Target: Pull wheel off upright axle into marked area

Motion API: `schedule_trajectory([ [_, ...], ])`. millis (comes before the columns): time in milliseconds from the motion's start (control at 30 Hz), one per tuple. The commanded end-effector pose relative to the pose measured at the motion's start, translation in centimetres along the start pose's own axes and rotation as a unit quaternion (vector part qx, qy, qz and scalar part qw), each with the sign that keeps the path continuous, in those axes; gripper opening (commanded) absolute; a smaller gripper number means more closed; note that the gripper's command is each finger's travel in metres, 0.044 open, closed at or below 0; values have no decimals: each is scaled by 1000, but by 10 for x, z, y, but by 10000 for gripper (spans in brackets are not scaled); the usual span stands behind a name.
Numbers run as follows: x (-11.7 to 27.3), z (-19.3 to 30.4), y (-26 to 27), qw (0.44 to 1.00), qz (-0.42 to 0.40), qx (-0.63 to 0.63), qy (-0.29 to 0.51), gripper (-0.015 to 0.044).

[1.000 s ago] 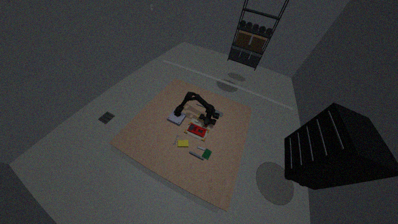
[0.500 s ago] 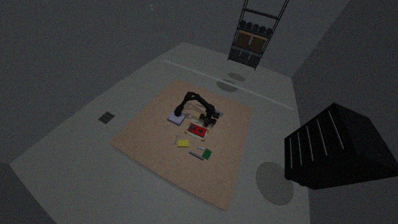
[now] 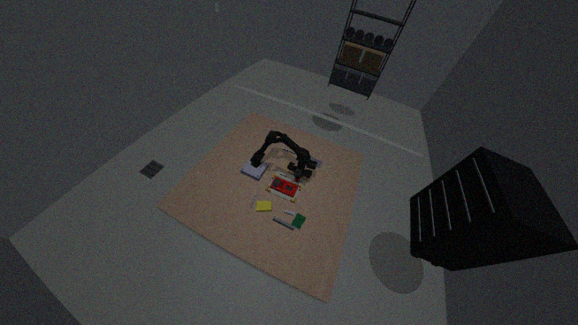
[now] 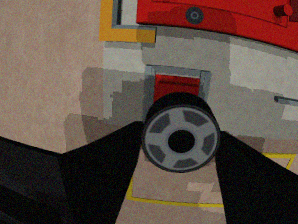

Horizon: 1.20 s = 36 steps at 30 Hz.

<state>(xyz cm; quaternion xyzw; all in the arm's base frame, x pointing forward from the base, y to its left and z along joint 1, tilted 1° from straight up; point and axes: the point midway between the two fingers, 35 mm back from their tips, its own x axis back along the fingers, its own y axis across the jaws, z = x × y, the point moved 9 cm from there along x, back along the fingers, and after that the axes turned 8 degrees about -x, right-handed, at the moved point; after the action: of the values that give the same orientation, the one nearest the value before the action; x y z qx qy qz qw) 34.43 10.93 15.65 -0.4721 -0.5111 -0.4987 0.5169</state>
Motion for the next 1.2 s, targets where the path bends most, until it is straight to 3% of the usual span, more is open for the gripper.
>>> schedule_trajectory([
  [0,4,0,0,1000,-3,-1,0,0],
  [867,13,0,0,1000,-4,-1,0,0],
  [1167,36,0,-1,1000,-4,-1,0,0],
])
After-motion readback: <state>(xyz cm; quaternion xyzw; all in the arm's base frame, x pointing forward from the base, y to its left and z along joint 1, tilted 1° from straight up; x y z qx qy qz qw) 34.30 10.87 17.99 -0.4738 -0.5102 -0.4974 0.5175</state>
